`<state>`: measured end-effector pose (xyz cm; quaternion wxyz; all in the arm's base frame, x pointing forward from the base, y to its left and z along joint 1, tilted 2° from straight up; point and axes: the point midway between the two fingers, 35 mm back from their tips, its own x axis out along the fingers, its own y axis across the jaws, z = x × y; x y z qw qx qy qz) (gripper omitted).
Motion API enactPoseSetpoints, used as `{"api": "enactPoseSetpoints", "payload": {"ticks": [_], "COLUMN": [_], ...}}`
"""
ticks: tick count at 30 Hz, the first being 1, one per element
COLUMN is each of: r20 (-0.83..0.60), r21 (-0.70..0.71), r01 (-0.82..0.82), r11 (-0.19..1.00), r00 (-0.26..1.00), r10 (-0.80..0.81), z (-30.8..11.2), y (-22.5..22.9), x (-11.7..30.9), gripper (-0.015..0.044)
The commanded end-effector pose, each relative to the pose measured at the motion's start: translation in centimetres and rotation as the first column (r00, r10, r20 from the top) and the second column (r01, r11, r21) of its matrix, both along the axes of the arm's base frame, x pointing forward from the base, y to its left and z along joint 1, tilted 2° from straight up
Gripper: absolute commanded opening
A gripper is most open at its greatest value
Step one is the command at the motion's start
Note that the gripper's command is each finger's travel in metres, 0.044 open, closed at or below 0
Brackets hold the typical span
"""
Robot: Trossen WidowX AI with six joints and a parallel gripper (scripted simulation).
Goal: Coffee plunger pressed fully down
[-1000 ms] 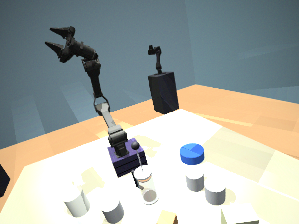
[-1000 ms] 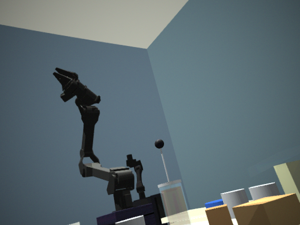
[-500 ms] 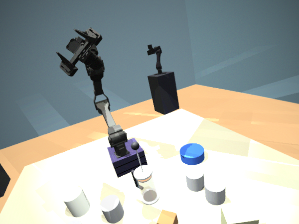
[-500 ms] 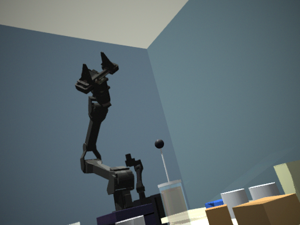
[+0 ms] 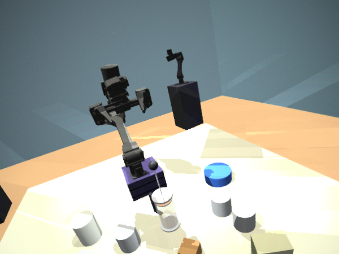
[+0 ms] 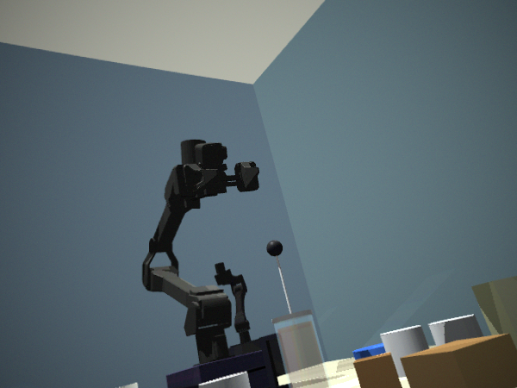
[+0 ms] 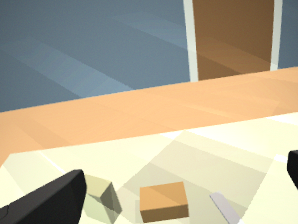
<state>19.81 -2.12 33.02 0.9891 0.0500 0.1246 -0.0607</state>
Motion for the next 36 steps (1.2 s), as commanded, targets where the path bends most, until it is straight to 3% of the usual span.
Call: {"api": "enactPoseSetpoints", "payload": {"ticks": [1, 4, 14, 36], "r20": [-0.193, -0.270, -0.270, -0.268], "r21": [-0.024, -0.019, -0.019, -0.019], "r01": [-0.142, -0.199, -0.191, -0.187], "r11": [0.990, 0.980, 0.981, 0.982], "r00": [0.972, 0.945, 0.946, 0.947], "r10": [0.135, 0.187, 0.179, 0.175], "z": [-5.1, -7.0, -12.9, -14.2], "y": [1.7, 2.4, 2.3, 2.4], "x": [-0.1, -0.5, -0.7, 1.7], "gripper": [0.0440, 0.0440, 0.0440, 0.0440]}}
